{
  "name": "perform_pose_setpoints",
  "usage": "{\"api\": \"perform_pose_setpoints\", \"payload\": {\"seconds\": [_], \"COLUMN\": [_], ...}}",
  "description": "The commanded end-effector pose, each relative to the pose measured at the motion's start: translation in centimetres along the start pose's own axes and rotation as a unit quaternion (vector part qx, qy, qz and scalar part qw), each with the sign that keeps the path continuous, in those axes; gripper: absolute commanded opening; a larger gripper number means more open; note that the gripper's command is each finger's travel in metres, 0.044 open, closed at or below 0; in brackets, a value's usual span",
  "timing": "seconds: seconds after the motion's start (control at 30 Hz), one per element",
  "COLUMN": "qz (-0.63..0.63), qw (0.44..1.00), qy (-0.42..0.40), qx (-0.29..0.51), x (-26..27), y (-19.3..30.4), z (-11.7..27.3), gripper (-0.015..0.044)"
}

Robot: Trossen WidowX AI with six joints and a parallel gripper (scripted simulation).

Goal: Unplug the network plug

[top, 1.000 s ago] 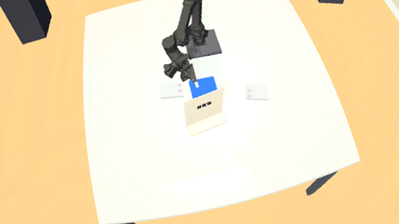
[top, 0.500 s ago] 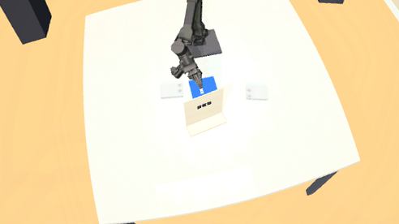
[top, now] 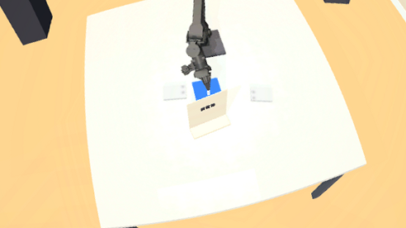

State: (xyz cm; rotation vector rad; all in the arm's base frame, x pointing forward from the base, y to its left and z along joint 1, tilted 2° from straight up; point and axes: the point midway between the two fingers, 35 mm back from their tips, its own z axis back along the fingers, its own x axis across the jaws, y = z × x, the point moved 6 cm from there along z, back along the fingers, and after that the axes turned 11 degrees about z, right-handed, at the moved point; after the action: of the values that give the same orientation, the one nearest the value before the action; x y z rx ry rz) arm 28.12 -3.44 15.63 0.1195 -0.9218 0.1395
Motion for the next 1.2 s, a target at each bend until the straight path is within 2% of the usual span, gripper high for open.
{"api": "perform_pose_setpoints", "payload": {"seconds": [0.0, 0.43, 1.17], "qz": [0.0, 0.033, 0.034], "qw": [0.999, 0.982, 0.982], "qy": [0.039, 0.161, 0.162], "qx": [-0.022, -0.09, -0.091], "x": [-0.5, -2.7, -4.8], "y": [0.7, 2.8, 2.6], "z": [0.3, 2.1, 0.4], "gripper": [0.0, 0.0, 0.0]}}
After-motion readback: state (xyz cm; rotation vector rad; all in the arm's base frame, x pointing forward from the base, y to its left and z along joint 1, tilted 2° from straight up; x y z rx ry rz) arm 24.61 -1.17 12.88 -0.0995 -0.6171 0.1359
